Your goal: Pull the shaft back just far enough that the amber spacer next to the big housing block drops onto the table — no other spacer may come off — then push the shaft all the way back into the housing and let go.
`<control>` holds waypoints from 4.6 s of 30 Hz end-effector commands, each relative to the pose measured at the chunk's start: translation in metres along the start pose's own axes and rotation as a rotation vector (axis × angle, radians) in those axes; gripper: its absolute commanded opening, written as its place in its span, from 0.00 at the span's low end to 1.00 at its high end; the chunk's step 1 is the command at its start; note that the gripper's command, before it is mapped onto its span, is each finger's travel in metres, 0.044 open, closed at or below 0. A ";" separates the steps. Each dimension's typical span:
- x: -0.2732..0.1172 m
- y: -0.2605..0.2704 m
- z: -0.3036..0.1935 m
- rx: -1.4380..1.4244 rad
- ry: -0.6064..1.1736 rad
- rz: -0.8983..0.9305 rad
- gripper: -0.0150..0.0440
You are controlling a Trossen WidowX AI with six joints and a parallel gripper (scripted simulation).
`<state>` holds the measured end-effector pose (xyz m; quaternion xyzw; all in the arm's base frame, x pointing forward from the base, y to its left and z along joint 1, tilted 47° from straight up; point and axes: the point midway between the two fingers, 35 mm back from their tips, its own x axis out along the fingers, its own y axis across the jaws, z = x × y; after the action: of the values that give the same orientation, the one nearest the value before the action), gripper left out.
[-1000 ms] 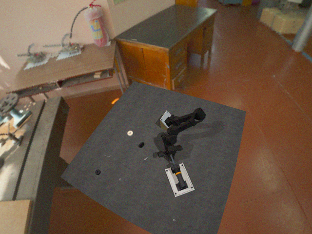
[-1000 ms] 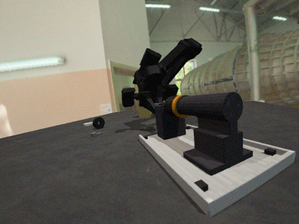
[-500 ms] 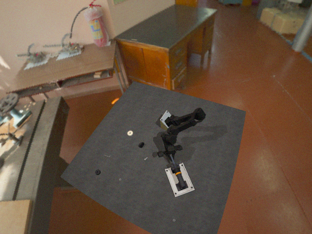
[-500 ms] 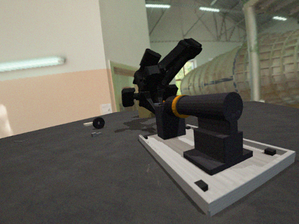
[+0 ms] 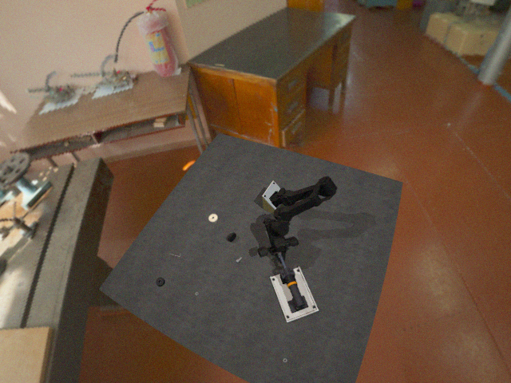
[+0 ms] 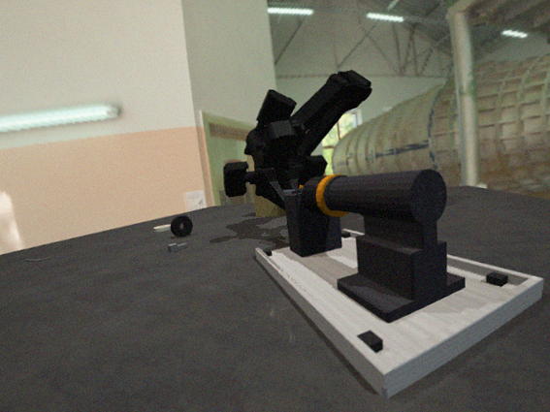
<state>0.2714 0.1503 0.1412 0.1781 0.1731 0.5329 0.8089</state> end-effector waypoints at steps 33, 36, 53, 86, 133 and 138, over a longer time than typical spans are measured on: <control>-0.003 0.000 -0.003 -0.003 0.001 0.003 0.25; -0.004 0.000 -0.004 -0.003 0.001 0.003 0.25; -0.005 0.000 -0.005 -0.003 0.001 0.003 0.25; -0.007 0.000 -0.007 -0.003 0.001 0.003 0.25; -0.011 0.000 -0.011 -0.003 0.001 0.003 0.25; -0.012 0.000 -0.012 -0.003 0.001 0.003 0.25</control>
<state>0.2622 0.1414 0.1324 0.1780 0.1736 0.5328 0.8089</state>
